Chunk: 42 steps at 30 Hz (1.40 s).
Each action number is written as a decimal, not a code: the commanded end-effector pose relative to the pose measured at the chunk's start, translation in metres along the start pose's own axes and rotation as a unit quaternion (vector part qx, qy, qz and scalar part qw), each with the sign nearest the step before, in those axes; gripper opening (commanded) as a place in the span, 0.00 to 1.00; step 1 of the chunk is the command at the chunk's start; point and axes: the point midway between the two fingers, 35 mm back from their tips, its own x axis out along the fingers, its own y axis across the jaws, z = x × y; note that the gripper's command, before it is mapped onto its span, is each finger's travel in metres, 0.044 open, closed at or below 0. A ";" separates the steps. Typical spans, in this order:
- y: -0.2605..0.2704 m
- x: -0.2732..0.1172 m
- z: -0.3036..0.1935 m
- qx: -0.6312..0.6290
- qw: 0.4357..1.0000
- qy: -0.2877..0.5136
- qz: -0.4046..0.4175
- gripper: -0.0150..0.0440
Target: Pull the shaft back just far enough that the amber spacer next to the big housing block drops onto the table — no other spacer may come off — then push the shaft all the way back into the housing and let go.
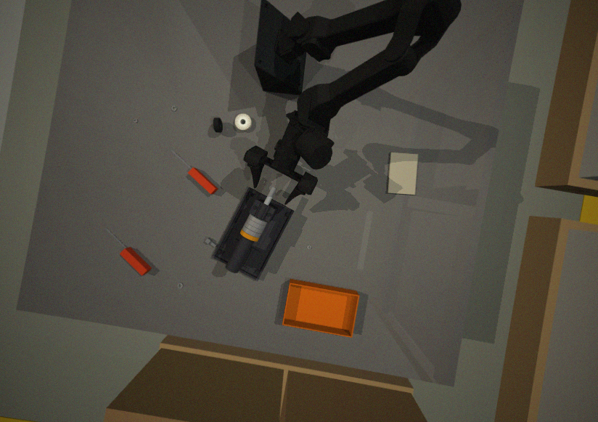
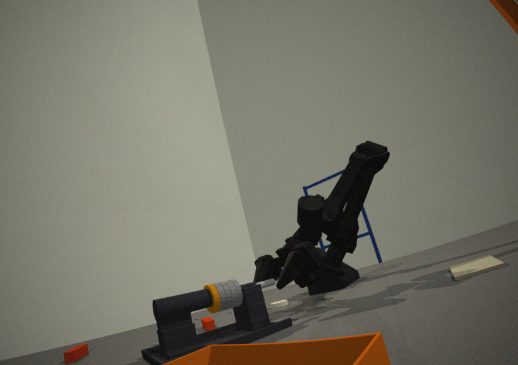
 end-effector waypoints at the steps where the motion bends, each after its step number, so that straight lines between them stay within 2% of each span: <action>1: -0.001 0.000 -0.002 0.002 1.000 0.004 0.000 1.00; 42: -0.001 0.018 -0.002 0.002 1.000 0.004 -0.001 1.00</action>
